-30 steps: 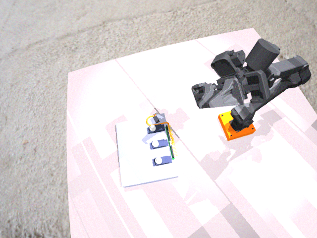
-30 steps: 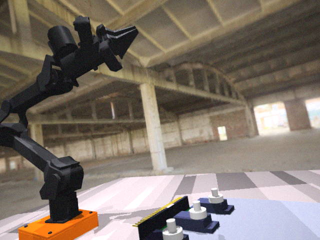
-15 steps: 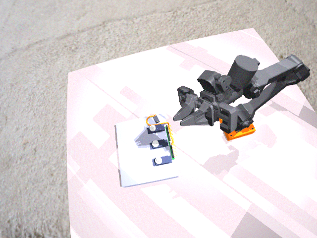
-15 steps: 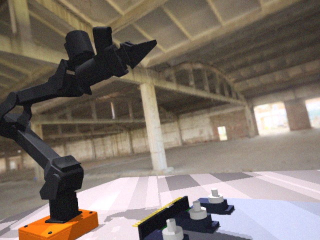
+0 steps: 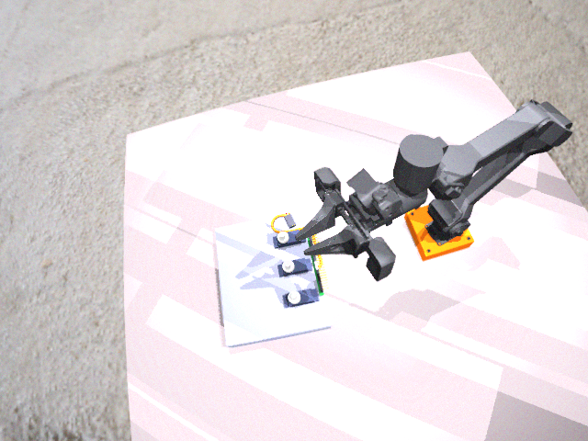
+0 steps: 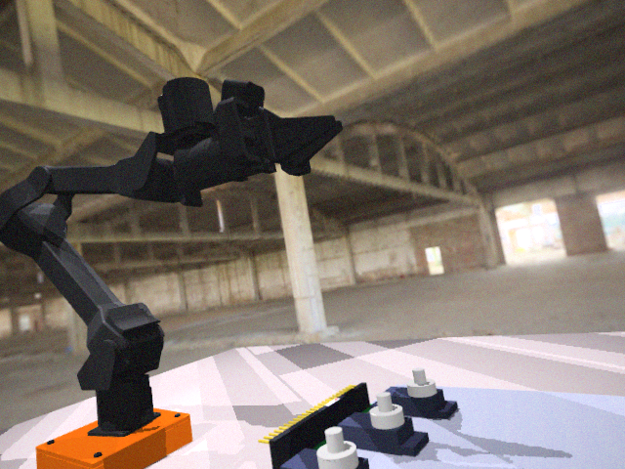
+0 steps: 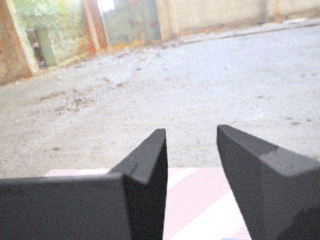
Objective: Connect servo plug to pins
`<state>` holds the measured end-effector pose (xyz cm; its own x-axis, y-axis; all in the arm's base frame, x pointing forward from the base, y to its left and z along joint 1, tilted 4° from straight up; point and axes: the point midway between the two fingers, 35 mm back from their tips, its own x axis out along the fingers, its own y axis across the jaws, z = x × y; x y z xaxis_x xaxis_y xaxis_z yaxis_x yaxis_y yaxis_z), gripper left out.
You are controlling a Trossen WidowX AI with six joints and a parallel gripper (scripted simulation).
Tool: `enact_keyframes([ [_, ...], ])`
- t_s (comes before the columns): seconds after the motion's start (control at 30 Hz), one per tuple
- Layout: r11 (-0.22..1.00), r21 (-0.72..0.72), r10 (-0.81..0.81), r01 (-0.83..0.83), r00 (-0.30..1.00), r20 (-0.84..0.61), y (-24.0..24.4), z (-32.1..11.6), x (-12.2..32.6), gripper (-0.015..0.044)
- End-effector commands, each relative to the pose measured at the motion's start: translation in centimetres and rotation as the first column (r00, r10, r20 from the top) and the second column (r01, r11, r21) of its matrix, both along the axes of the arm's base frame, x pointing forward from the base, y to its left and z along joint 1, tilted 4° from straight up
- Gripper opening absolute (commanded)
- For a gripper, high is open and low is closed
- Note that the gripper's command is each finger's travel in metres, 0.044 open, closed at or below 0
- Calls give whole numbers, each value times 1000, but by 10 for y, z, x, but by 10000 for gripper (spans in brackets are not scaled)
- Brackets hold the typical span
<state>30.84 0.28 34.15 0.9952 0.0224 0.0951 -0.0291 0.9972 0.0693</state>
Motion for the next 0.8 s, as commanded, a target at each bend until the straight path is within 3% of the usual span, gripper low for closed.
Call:
enact_keyframes([
  [0.0,995,-95,-38,33,998,-46,-5,-13,9,115],
  [0.37,921,-387,-142,34,957,-252,-34,-41,37,115],
  [0.77,769,-626,-237,-127,854,-464,-70,-78,58,115],
])
